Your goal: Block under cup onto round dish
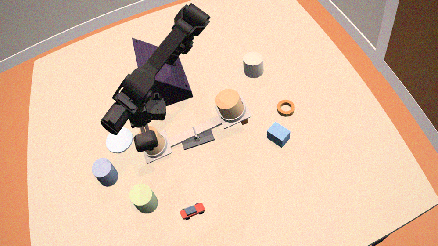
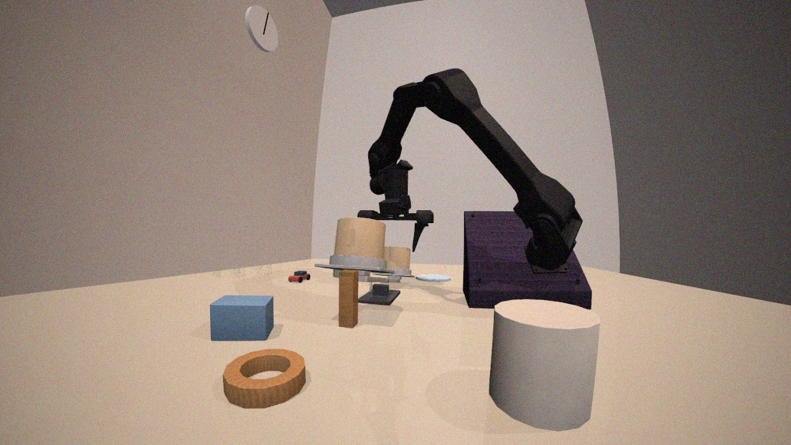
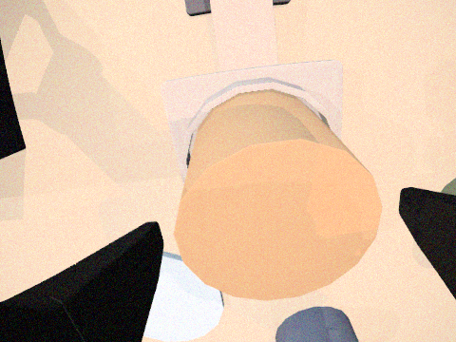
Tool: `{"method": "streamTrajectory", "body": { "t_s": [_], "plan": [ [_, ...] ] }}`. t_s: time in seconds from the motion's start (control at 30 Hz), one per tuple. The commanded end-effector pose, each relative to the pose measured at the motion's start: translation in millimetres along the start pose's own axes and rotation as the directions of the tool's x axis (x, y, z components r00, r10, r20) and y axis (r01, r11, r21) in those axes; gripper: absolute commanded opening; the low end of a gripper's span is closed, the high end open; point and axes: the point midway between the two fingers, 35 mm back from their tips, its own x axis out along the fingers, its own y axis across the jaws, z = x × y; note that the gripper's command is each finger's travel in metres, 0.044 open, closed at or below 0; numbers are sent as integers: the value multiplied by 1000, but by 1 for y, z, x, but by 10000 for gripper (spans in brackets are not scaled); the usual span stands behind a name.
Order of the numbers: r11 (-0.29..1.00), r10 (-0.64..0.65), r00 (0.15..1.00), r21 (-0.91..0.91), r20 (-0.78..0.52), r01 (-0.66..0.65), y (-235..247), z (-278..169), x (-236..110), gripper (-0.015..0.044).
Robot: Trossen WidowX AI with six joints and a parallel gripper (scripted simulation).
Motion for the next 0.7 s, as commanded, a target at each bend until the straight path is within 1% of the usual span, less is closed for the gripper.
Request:
{"method": "streamTrajectory", "body": {
  "t_s": [0.0,0.67],
  "plan": [
    [1000,3,1000,6,6,-4,1,1,9,440],
    [1000,3,1000,6,8,-3,2,2,38,440]
  ]
}}
